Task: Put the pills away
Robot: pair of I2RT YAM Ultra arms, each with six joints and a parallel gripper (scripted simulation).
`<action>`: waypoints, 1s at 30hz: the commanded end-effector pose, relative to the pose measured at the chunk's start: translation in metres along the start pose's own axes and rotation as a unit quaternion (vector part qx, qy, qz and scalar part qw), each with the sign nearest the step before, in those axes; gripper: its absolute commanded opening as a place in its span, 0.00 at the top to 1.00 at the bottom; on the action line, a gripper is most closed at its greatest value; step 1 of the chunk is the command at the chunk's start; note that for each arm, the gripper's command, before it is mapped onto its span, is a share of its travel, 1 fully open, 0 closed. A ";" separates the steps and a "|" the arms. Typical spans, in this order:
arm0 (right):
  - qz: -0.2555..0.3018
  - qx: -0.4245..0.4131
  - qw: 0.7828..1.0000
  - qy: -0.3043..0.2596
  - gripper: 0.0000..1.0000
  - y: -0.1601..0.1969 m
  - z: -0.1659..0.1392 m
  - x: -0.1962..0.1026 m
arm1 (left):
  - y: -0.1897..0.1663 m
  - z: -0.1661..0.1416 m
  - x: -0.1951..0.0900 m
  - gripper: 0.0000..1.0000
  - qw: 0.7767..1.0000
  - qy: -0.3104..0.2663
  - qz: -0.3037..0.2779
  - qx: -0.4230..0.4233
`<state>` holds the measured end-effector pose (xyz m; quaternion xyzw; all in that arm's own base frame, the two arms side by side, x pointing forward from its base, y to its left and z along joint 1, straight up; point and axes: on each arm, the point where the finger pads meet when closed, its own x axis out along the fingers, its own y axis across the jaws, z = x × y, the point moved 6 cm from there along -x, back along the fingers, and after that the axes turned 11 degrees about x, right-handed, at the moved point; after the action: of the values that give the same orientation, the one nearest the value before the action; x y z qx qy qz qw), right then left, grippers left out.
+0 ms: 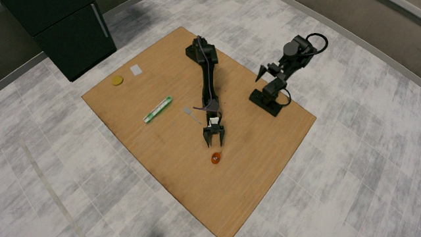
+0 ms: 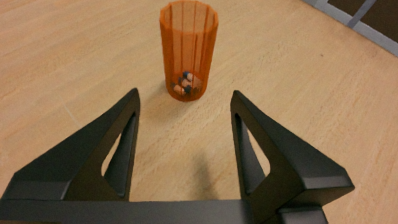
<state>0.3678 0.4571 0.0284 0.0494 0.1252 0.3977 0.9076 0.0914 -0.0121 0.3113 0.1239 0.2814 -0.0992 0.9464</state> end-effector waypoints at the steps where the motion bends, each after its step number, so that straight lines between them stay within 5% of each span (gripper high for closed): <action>1: -0.003 -0.002 1.000 -0.014 0.35 0.001 0.021 0.007 | 0.000 0.001 -0.002 0.00 1.000 -0.009 0.005 -0.007; 30: -0.004 -0.002 1.000 -0.010 0.35 -0.001 0.021 0.047 | 0.000 0.001 -0.002 0.00 1.000 -0.009 0.005 -0.007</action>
<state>0.3940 0.4898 0.0392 0.0553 0.1130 0.3993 0.9082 0.0914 -0.0121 0.3113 0.1239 0.2814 -0.0992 0.9464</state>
